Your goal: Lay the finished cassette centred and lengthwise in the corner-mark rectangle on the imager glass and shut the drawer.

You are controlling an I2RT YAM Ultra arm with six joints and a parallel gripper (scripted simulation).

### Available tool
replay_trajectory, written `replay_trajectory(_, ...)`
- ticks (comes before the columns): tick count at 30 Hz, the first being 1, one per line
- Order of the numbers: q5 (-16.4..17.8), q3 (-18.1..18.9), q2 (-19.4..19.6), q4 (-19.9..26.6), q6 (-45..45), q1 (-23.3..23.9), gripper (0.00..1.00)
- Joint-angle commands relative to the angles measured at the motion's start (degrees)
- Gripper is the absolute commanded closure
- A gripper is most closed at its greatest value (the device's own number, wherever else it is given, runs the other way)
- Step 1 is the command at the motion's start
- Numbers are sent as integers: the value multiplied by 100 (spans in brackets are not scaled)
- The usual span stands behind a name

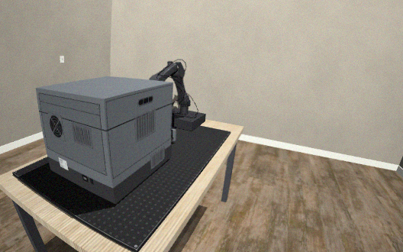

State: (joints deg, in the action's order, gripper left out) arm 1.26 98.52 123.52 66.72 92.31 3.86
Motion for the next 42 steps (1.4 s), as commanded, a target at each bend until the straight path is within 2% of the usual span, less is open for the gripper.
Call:
replay_trajectory(1, 55, 321, 91, 189, 0, -39, 100)
replay_trajectory(7, 55, 509, 216, 250, -10, -52, 100)
replay_trajectory(22, 56, 1270, 709, 513, -47, -61, 100)
replay_trajectory(24, 56, 1270, 709, 513, -47, -61, 100)
replay_trajectory(39, 57, 2147, 1249, 843, -65, -65, 100)
replay_trajectory(42, 57, 2227, 1296, 880, -65, -67, 100)
